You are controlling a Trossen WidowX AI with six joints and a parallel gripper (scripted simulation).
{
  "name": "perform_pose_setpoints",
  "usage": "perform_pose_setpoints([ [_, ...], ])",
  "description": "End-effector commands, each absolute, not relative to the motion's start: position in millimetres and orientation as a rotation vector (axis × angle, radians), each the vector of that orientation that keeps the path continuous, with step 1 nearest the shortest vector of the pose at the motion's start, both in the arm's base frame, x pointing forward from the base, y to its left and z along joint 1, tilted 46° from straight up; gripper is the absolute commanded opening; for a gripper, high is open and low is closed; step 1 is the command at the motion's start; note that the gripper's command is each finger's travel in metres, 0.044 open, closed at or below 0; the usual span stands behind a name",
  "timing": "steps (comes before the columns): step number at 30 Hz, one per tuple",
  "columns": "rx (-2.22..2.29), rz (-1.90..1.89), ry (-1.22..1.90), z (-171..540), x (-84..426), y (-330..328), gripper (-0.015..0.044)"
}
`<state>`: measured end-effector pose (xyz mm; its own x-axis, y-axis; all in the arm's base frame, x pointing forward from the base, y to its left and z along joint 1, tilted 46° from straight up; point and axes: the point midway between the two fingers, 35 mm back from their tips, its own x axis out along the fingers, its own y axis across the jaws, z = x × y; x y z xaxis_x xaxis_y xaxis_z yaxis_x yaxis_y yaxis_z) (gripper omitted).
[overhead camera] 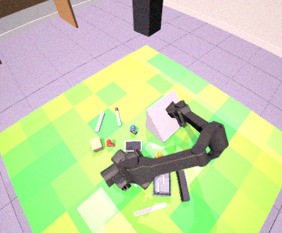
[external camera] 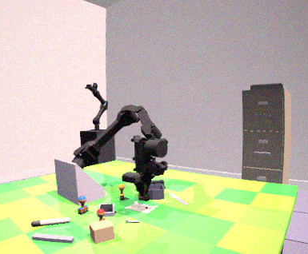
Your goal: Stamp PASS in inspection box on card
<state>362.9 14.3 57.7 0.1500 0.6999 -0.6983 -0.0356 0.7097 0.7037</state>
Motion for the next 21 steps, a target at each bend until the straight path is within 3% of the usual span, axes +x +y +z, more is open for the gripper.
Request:
perform_pose_setpoints([
  [1, 0.626, 0.578, 1.329, 55.5, 363.0, 16.5, 0.0],
  [21, 0.627, 0.578, 1.327, 46.5, 364.6, 26.0, 0.0],
])
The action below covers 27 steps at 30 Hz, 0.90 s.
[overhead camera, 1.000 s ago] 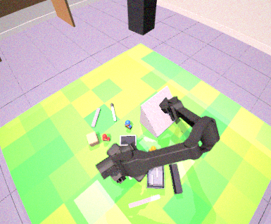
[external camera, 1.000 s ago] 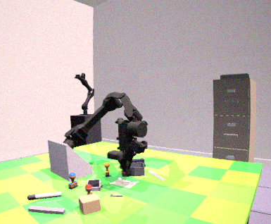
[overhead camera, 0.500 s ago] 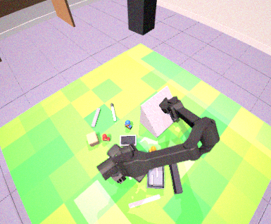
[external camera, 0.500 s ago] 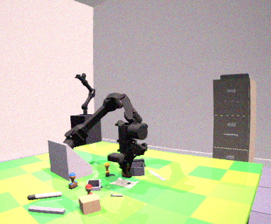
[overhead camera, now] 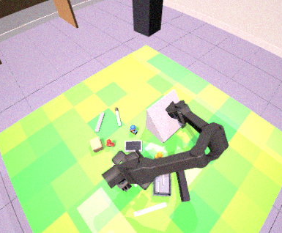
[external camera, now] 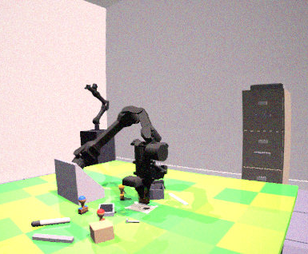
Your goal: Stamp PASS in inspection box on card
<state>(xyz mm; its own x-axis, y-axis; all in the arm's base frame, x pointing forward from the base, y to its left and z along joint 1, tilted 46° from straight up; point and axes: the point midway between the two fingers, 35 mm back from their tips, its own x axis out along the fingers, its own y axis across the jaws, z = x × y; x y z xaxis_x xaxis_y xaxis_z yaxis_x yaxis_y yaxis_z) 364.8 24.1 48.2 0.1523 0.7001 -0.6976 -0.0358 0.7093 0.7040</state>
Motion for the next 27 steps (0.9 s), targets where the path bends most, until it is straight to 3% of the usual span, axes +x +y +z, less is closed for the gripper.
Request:
perform_pose_setpoints([
  [1, 0.627, 0.578, 1.326, 46, 365, 26, 0.0],
  [27, 0.629, 0.579, 1.323, 35, 366, 39, 0.0],
])
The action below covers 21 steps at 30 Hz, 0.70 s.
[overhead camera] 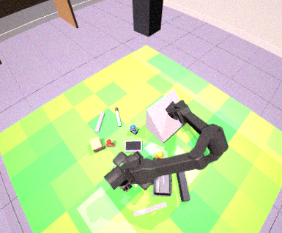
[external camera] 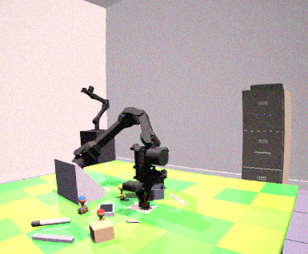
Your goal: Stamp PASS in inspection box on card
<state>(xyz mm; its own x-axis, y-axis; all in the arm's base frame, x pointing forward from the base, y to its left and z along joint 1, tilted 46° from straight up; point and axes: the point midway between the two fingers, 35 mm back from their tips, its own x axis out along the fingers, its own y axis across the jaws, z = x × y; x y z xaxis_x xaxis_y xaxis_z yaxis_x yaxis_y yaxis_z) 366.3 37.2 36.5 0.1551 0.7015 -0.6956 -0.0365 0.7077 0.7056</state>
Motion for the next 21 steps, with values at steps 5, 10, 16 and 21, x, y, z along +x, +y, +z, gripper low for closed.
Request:
perform_pose_setpoints([
  [5, 0.629, 0.58, 1.323, 33.8, 366.0, 40.3, 0.0],
  [10, 0.629, 0.58, 1.323, 33.5, 366.1, 40.7, 0.0],
  [16, 0.629, 0.58, 1.323, 32.6, 366.3, 41.6, 0.0],
  [21, 0.629, 0.58, 1.323, 31.9, 366.4, 42.3, 0.0],
])
